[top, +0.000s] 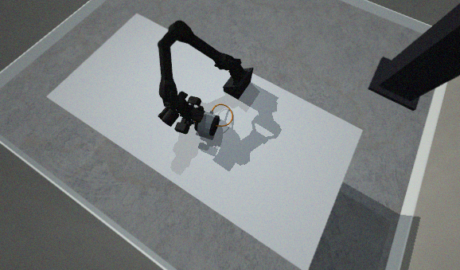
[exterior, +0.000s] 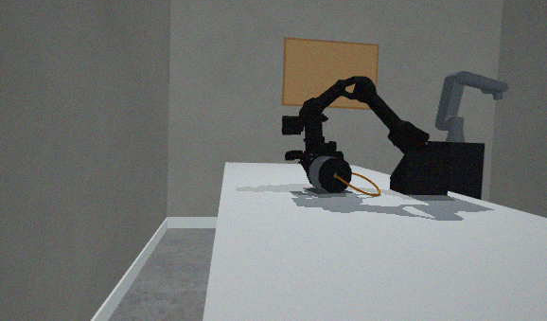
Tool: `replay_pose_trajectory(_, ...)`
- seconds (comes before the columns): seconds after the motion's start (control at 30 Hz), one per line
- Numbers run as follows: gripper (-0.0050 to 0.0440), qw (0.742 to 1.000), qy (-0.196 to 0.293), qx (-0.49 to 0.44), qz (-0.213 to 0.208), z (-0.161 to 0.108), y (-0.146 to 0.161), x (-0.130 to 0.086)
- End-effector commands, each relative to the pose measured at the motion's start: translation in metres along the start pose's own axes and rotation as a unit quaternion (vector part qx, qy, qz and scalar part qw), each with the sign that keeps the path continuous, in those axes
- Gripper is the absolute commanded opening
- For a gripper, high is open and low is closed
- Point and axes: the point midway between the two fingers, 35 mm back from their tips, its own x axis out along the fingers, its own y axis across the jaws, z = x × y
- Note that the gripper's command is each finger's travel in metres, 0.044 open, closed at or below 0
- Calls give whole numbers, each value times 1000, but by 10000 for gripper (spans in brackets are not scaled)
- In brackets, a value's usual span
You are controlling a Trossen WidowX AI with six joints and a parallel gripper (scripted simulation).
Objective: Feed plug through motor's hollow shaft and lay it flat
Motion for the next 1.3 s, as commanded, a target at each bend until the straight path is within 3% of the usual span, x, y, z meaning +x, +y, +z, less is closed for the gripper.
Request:
replay_pose_trajectory(0.0,96,1000,0,0,-1,0,0,0)
replay_pose_trajectory(0.33,36,1000,0,0,-1,0,0,0)
replay_pose_trajectory(0.4,0,1000,0,0,0,-2,0,-1)
replay_pose_trajectory(0.87,0,1000,1,-2,2,-39,0,-7)
replay_pose_trajectory(1.17,0,1000,-1,-3,3,-36,0,-6)
replay_pose_trajectory(1.27,72,1000,-1,-3,3,-36,0,-6)
